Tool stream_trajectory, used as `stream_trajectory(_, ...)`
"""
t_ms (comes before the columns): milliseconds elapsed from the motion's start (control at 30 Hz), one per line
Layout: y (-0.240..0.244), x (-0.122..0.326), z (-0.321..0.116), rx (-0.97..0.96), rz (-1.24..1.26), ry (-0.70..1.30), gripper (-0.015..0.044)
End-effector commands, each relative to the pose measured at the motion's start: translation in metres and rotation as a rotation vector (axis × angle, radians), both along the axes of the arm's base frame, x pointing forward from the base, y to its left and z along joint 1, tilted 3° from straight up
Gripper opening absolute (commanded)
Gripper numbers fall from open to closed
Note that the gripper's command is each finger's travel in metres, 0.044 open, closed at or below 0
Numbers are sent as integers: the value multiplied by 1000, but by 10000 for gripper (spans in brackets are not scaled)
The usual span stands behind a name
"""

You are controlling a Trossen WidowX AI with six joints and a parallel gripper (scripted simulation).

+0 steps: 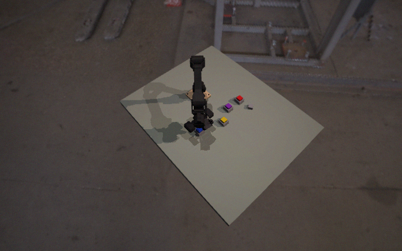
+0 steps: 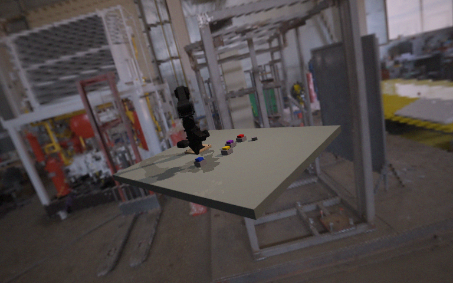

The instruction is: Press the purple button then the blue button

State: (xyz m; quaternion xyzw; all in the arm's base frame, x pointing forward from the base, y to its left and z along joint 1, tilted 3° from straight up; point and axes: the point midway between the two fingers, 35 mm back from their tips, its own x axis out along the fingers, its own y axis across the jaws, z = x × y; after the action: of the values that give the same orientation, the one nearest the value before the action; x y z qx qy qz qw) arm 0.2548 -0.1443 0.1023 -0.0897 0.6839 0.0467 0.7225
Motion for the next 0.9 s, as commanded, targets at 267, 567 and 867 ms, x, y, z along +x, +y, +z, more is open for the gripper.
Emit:
stream_trajectory(267,75,30,11,73,13,-20,283)
stream_trajectory(567,196,42,25,68,9,9,400)
stream_trajectory(867,317,1,38,49,6,16,400)
